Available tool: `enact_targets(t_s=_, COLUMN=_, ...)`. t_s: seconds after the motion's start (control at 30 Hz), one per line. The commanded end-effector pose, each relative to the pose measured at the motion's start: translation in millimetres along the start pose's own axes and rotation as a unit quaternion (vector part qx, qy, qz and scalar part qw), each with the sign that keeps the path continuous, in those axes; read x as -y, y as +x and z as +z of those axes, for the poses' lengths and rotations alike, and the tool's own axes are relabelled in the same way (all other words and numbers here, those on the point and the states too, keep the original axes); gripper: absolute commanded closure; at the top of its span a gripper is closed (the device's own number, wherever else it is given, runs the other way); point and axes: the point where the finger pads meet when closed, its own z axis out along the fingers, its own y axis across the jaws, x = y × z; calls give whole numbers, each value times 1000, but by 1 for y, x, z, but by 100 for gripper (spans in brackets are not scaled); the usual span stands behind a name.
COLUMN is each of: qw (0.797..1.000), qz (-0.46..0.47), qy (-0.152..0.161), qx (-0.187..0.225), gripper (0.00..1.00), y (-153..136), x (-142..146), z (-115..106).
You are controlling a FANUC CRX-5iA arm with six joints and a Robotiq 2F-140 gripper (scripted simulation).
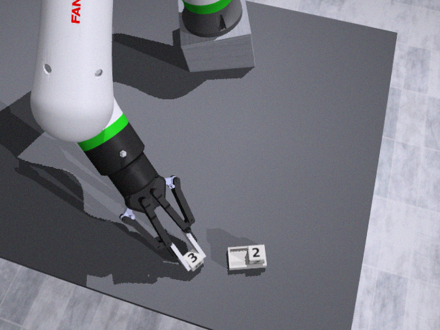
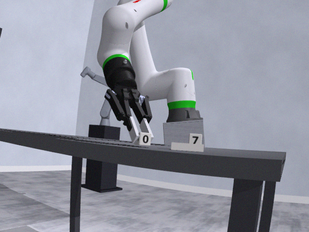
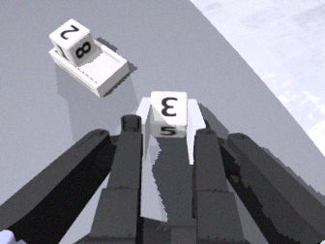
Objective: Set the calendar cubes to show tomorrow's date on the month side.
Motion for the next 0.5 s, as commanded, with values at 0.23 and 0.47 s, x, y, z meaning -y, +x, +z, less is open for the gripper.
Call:
enact_targets(t_s=0.23, qw=1000, qz=0, qy=0, qx=0, gripper=76, y=-2, x=0, z=2)
enact_targets(t_s=0.47, qw=1000, qz=0, qy=0, qx=0, gripper=76, y=-3, x=0, z=3)
